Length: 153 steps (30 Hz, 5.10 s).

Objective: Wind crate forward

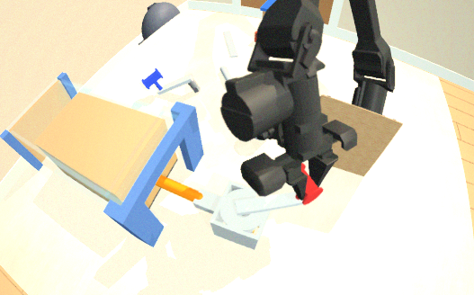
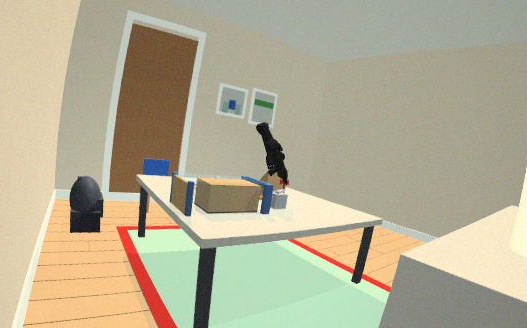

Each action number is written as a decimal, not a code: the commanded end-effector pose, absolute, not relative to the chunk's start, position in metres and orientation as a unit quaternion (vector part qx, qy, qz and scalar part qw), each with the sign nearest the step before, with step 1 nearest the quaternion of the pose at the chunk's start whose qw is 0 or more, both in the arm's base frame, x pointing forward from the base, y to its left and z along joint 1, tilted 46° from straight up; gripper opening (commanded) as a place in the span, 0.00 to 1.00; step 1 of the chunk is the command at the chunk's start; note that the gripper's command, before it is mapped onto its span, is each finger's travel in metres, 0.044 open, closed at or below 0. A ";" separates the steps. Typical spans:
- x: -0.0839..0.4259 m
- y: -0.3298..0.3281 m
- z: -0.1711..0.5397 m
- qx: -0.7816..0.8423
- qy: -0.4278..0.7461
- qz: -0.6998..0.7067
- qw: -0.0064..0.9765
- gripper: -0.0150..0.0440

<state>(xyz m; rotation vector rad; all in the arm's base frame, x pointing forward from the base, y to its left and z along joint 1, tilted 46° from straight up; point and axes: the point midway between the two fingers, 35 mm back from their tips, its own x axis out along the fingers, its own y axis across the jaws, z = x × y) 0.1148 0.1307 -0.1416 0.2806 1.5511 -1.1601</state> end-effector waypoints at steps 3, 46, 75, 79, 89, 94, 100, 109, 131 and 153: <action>0.124 0.114 -0.134 0.112 0.644 -0.500 0.568 0.25; 0.175 0.088 -0.111 0.111 0.642 -0.502 0.569 0.25; 0.217 0.084 -0.109 0.112 0.641 -0.502 0.570 0.25; 0.220 0.084 -0.110 0.112 0.641 -0.502 0.570 0.25; 0.230 0.085 -0.111 0.112 0.641 -0.502 0.570 0.25; 0.238 0.087 -0.113 0.112 0.641 -0.502 0.570 0.25; 0.246 0.089 -0.115 0.112 0.641 -0.502 0.570 0.25; 0.257 0.093 -0.120 0.112 0.640 -0.502 0.571 0.25; 0.281 0.107 -0.134 0.113 0.640 -0.501 0.571 0.25; 0.298 0.126 -0.153 0.114 0.640 -0.500 0.572 0.25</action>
